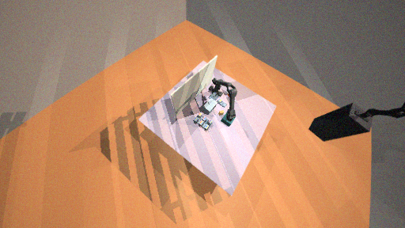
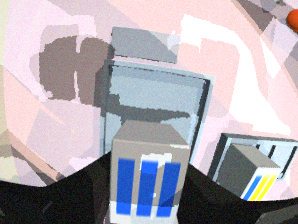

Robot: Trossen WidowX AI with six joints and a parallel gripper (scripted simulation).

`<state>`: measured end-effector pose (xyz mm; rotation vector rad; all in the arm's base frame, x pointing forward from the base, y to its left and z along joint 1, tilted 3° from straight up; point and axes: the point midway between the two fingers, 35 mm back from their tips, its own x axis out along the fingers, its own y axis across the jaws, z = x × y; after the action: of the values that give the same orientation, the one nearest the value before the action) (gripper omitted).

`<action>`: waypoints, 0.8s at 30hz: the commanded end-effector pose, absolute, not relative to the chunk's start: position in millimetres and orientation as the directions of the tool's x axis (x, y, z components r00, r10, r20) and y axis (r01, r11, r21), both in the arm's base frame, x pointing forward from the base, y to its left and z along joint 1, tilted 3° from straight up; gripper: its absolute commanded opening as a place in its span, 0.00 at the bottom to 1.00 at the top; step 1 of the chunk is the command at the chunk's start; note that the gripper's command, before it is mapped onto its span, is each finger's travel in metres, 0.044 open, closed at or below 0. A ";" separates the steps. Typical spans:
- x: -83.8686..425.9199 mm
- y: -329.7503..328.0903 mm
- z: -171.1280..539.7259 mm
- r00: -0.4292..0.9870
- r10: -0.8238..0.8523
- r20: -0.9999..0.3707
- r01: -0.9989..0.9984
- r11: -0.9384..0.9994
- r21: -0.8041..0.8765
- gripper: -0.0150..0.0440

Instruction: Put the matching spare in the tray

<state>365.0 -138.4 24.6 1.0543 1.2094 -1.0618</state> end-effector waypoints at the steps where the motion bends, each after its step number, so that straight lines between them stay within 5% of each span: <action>1: 363.9 -138.8 19.9 0.053 -0.056 -0.997 0.981 0.189 0.042 0.25; 21: 361.1 -138.4 1.8 0.053 -0.056 -0.997 0.981 0.189 0.041 0.25; 24: 362.1 -138.1 5.0 0.058 -0.054 -0.997 0.982 0.184 0.047 0.39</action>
<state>361.8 -138.0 4.5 1.0553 1.2105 -1.0639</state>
